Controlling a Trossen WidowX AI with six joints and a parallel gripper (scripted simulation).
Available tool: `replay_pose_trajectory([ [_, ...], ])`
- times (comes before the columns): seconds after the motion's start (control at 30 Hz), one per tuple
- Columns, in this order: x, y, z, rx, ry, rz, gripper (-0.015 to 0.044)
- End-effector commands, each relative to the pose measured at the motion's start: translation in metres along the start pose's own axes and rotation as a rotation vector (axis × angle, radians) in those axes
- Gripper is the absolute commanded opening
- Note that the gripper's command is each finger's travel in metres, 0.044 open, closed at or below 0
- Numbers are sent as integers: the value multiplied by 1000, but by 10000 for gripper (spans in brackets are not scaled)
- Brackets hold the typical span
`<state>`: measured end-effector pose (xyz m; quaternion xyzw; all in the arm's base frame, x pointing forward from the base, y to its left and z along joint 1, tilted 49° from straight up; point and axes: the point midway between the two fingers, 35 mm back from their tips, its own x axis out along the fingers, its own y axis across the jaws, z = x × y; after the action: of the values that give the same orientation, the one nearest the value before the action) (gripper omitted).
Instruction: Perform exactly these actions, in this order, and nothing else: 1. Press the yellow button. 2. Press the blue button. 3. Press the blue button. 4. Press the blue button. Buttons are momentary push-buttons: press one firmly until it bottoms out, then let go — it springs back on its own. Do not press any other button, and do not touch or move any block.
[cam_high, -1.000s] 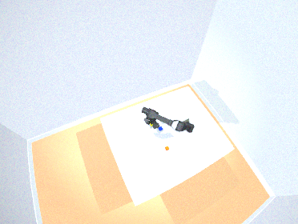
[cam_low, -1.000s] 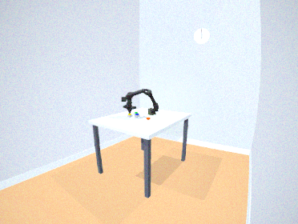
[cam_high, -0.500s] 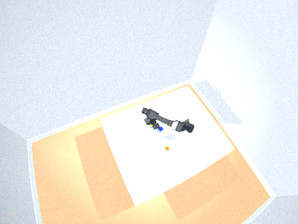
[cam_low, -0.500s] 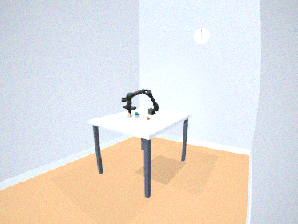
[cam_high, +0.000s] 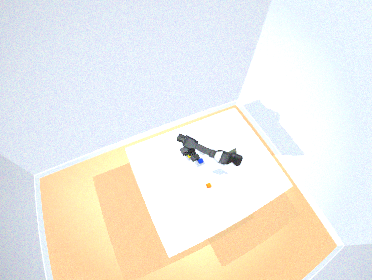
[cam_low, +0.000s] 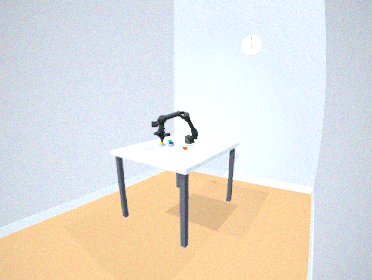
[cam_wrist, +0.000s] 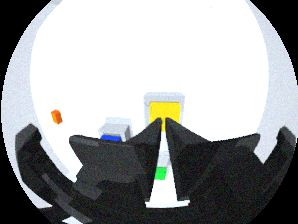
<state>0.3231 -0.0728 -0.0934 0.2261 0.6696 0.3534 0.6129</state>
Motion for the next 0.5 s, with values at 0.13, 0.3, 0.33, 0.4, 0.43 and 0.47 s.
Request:
replay_pose_trajectory([
  [0.13,-25,-2,0,-3,-7,-7,20],
  [0.3,-68,-3,1,-2,-6,-9,20],
  [0.33,-78,-2,0,-2,-6,-9,20],
  [0.4,-86,-2,-1,-2,-6,-9,20],
  [0.43,-86,-2,-1,-2,-6,-9,20],
  [0.47,-86,-2,-1,-2,-6,-9,20],
])
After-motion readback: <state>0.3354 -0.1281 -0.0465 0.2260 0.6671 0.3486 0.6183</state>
